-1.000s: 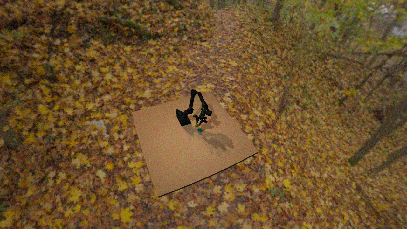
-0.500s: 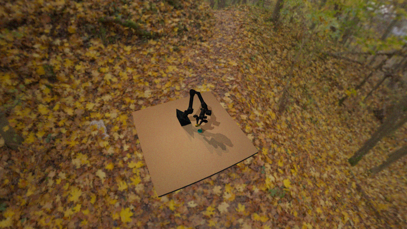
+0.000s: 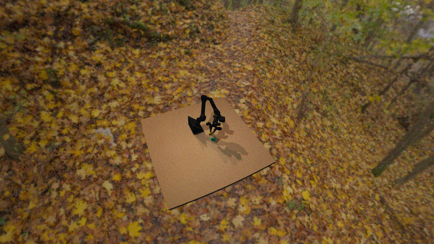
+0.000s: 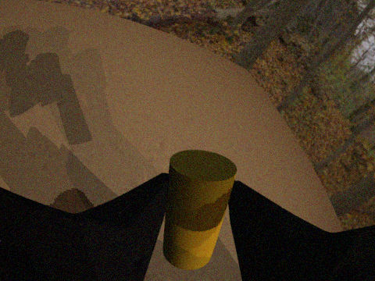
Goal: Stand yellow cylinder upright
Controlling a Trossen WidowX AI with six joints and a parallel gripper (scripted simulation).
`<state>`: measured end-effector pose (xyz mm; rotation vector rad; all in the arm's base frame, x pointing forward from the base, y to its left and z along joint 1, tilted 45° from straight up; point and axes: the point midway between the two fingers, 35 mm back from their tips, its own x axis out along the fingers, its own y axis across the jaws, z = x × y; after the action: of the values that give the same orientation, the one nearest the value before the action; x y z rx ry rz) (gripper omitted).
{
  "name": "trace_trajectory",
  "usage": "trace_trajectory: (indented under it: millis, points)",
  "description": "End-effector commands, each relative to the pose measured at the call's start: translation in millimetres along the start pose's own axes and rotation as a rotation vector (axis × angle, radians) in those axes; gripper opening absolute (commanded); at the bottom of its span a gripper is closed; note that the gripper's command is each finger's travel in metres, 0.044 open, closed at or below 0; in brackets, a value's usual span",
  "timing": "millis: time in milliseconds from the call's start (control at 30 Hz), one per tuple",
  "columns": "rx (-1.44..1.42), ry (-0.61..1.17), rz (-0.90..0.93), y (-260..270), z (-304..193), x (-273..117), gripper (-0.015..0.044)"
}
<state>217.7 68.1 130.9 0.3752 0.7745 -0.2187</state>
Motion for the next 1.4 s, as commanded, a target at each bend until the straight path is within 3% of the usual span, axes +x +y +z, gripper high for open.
trace_trajectory:
  millis: [0, 1367]
  points:
    - [0.012, -0.02, 0.002, -1, -1, 0, 0.0105]
    - [0.188, -0.234, 0.106, 3, 7, -13, 0.0105]
